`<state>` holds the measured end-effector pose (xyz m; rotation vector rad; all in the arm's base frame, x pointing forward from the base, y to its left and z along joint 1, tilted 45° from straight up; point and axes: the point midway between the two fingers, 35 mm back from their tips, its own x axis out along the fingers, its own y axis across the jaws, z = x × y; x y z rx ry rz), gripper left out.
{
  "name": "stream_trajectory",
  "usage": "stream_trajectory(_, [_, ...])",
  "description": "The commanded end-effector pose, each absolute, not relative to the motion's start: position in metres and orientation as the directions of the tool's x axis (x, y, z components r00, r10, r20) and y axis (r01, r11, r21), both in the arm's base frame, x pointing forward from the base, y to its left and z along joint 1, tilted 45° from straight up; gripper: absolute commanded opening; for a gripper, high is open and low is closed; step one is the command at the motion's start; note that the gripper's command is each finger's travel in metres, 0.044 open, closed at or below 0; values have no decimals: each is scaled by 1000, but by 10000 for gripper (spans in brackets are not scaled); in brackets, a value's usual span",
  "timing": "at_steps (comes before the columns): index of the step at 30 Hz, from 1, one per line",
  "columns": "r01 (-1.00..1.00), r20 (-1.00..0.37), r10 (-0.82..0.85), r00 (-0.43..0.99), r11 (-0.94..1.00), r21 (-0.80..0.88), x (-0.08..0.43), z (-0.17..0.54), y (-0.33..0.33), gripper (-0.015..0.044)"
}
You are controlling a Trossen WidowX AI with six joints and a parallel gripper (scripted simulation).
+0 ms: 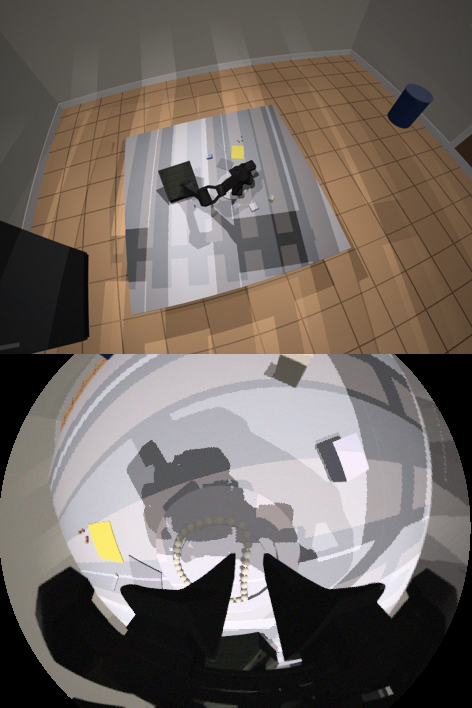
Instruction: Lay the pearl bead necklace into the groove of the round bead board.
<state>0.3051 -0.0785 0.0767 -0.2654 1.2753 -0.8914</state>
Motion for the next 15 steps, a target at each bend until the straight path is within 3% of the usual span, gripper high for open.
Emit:
stream_trajectory(1, [428, -712, -702, 21, 650, -628, 305, 77, -79, 120])
stream_trajectory(15, [421, -710, -704, 18, 649, -633, 305, 63, -91, 120])
